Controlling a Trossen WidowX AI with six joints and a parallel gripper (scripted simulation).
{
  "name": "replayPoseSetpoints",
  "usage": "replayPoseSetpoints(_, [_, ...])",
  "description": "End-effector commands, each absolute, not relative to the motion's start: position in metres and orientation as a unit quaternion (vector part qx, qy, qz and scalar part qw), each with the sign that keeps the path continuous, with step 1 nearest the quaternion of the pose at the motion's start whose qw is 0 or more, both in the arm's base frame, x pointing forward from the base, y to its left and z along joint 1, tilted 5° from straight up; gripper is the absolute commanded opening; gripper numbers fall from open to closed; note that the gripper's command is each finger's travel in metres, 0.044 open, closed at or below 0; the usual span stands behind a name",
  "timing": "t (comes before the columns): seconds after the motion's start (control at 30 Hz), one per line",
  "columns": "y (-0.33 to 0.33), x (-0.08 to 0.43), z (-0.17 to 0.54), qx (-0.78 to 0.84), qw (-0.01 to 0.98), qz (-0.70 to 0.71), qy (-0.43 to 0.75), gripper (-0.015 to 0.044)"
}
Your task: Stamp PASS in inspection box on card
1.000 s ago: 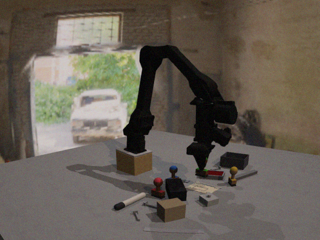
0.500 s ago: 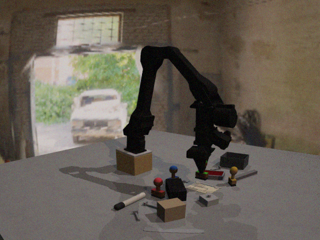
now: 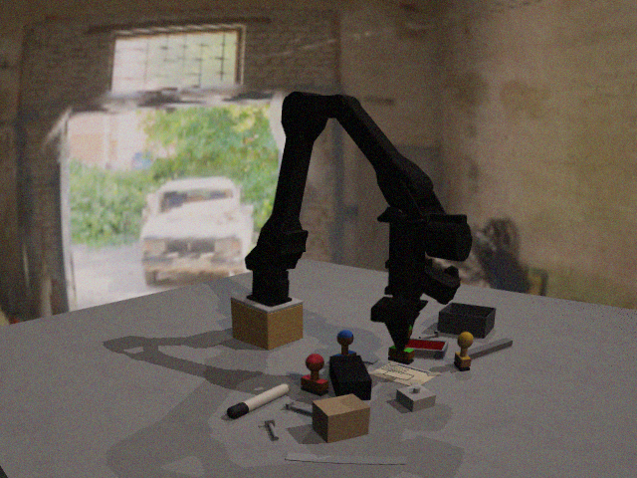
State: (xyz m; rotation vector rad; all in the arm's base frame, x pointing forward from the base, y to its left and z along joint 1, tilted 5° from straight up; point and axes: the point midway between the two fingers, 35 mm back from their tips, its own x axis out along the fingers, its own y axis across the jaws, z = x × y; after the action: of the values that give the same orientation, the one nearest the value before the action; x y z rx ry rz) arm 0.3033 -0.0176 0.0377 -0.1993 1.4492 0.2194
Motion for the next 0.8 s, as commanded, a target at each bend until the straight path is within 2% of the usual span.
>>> replayPoseSetpoints(0.0, [-0.017, 0.304, 0.035, -0.091, 0.739, 0.104, 0.659, 0.0000])
replayPoseSetpoints(0.77, [-0.016, 0.304, 0.020, -0.091, 0.740, 0.104, 0.659, 0.0000])
